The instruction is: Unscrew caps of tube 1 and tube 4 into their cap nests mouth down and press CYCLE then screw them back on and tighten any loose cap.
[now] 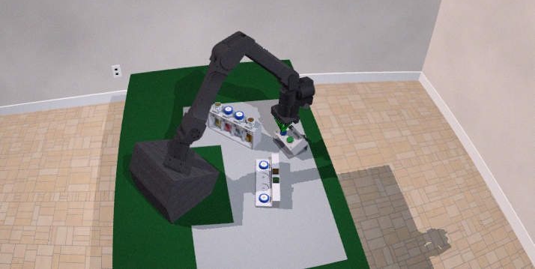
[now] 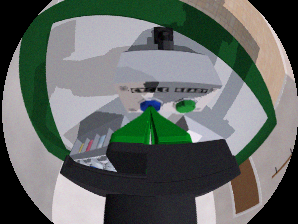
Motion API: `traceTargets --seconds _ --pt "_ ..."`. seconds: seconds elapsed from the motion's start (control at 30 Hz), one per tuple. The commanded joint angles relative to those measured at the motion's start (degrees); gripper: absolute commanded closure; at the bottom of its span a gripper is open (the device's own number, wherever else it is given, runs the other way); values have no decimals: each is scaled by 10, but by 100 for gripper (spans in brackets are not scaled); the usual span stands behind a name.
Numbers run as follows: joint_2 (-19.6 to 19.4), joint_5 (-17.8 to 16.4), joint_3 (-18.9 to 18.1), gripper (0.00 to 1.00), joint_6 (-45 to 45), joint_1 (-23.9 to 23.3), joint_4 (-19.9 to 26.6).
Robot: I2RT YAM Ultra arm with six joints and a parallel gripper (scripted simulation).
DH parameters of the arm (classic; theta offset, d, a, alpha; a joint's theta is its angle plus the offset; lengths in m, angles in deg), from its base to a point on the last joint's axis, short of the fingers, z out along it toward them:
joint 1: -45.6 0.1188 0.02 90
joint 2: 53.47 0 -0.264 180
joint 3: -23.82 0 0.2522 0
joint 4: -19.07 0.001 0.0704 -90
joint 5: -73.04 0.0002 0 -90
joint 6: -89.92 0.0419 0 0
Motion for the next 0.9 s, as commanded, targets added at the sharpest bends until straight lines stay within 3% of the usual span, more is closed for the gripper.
traceTargets --seconds 0.0,0.87 --pt "2 0 -1 100 1 0 -9" --pt "-1 1 2 100 2 1 -15"
